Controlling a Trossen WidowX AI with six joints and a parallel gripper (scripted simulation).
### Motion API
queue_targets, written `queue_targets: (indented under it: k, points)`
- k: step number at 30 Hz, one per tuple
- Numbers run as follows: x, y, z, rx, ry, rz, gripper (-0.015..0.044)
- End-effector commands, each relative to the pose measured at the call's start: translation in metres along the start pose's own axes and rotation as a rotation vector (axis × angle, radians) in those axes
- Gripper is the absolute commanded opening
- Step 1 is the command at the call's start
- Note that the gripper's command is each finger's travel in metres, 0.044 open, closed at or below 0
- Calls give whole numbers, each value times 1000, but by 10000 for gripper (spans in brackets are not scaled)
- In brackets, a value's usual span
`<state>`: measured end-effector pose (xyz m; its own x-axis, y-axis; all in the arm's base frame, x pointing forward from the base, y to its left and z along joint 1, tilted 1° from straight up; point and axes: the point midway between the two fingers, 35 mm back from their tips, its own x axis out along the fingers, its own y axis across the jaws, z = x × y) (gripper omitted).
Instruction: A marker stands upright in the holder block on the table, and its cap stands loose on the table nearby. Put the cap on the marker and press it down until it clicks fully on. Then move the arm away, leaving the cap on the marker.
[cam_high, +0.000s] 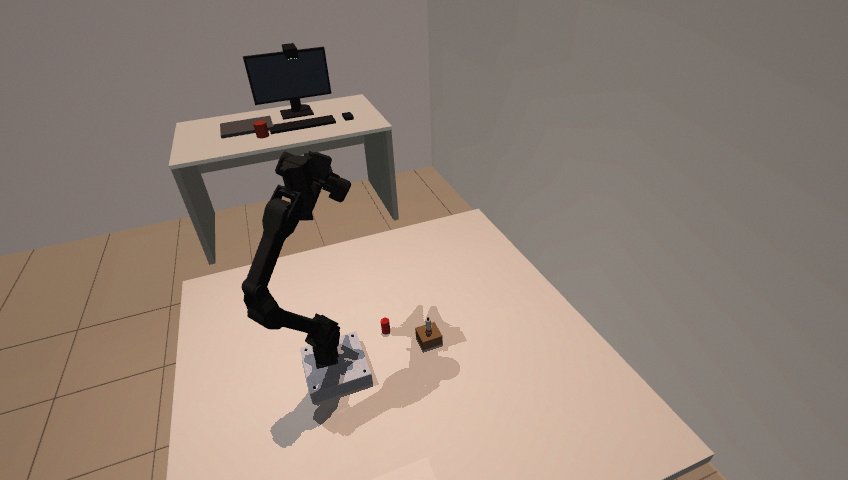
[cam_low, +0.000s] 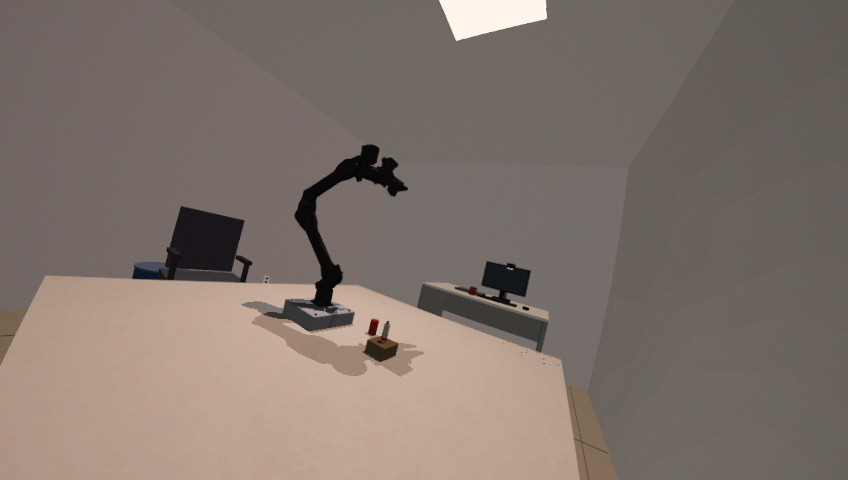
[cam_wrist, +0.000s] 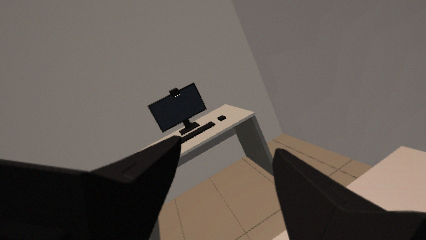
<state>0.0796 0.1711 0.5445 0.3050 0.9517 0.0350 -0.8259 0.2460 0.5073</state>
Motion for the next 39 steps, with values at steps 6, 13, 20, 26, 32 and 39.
queue_targets:
  k: [6, 13, 20, 26, 32, 39]
  points:
    - [54, -139, -62, 485, 148, -433, 246]
    - [55, -235, -131, 827, 208, -814, 246]
    - [20, -310, -212, 1125, 226, -1248, 246]
    - [-35, -346, -283, 1320, 212, -1669, 246]
    - [-49, -347, -301, 1353, 206, -1773, 246]
    - [-49, -351, -307, 1353, 206, -1773, 246]
